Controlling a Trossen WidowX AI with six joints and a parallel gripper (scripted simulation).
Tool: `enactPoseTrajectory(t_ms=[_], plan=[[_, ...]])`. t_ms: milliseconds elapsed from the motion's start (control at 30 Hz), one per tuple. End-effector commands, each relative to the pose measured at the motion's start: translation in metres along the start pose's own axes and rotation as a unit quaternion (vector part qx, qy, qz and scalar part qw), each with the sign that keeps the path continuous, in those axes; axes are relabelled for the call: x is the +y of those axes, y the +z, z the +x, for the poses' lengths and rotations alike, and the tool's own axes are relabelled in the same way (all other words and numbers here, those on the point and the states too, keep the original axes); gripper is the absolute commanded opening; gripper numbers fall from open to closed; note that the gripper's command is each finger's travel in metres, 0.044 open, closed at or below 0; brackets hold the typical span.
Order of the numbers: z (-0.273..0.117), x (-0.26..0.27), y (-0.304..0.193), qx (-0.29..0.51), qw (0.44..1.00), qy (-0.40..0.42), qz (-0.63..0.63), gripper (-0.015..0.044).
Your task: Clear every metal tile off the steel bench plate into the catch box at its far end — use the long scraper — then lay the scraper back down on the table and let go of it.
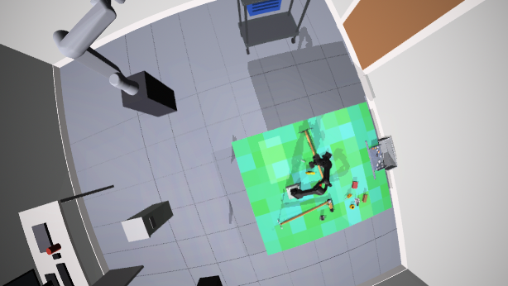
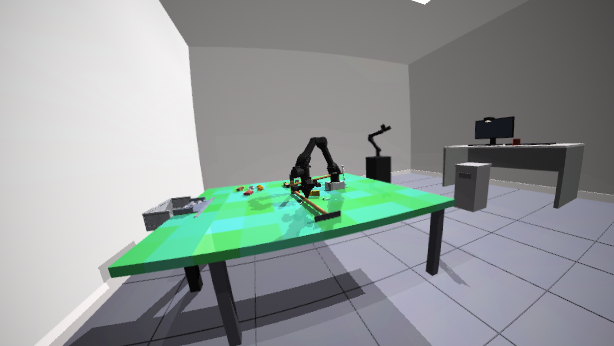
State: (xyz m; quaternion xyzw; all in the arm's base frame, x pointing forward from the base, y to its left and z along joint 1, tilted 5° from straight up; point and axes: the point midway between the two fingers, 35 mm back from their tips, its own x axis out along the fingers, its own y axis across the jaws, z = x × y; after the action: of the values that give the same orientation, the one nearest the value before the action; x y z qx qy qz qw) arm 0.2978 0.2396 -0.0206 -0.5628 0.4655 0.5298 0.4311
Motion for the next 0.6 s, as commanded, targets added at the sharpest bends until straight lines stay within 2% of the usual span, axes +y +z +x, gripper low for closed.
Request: enactPoseTrajectory(t_ms=[0,567], plan=[[-0.001,-0.008,0.001,-0.002,1.0,-0.004,-0.002,0.0],[-0.001,-0.025,0.001,-0.001,1.0,-0.005,-0.002,0.0]])
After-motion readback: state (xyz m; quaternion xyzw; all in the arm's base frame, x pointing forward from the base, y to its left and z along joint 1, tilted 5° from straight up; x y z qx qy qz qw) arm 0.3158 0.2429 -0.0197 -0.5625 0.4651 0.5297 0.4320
